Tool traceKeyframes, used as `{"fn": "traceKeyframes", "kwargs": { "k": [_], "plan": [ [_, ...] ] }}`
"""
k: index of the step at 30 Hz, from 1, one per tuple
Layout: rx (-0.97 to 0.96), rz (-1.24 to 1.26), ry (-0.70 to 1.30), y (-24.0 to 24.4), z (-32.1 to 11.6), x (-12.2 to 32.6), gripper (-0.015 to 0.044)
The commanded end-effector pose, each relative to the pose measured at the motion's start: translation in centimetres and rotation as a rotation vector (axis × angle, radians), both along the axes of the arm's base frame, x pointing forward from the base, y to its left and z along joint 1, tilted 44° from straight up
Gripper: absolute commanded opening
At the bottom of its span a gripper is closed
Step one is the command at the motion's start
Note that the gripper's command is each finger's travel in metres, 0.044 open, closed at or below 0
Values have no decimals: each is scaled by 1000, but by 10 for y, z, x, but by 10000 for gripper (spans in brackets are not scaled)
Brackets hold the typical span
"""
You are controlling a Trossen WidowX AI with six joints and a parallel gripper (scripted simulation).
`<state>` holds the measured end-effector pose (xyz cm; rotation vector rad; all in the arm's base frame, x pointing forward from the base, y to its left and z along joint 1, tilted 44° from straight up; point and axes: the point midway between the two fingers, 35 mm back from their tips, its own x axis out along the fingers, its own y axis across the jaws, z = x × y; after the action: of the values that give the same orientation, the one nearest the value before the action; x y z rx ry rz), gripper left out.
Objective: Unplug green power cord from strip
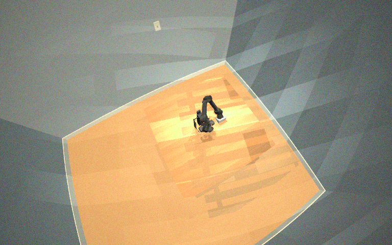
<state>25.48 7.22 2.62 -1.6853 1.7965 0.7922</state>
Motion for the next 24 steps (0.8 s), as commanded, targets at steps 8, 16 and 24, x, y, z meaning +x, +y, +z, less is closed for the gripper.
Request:
{"fn": "traceKeyframes", "kwargs": {
  "k": [8,16,24],
  "plan": [
    [0,4,-4,-14,15,1,160],
    [-2,4,-4,-24,24,1,160],
    [-2,4,-4,-27,24,1,160]
  ]
}}
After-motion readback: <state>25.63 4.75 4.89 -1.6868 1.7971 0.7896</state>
